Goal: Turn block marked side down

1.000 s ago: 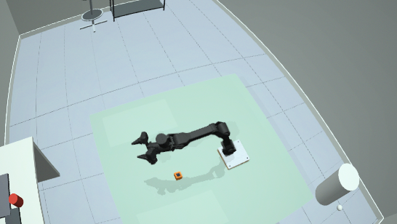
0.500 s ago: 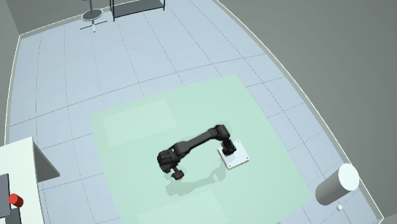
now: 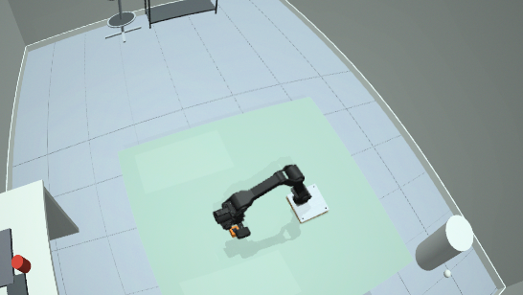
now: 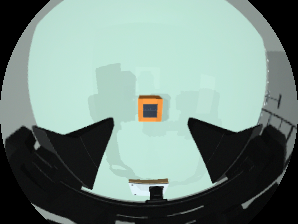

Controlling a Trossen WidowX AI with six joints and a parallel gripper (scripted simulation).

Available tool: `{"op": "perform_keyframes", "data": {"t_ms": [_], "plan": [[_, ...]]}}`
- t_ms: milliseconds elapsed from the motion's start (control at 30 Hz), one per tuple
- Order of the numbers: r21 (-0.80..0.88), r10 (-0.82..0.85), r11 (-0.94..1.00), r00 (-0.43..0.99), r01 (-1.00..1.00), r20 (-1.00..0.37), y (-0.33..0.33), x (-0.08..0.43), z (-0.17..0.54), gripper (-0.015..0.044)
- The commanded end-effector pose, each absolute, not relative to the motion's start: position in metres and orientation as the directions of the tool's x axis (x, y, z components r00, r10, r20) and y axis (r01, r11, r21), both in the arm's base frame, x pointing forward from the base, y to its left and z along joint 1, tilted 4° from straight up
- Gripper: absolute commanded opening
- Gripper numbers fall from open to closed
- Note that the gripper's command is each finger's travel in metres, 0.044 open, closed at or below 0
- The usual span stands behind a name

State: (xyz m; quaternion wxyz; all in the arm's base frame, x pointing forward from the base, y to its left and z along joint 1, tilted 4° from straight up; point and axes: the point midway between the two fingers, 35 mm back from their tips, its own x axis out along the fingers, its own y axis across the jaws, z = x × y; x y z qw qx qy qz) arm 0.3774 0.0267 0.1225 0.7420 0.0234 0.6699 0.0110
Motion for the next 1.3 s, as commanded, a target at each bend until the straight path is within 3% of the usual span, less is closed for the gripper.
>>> {"op": "perform_keyframes", "data": {"t_ms": [0,1000,1267], "plan": [[0.053,0.051,0.998,0.08,0.021,-0.995,0.028,0.374,0.106,0.044],[0.053,0.051,0.998,0.08,0.021,-0.995,0.028,0.379,0.058,0.044],[0.053,0.051,0.998,0.08,0.021,-0.995,0.028,0.379,0.058,0.023]]}}
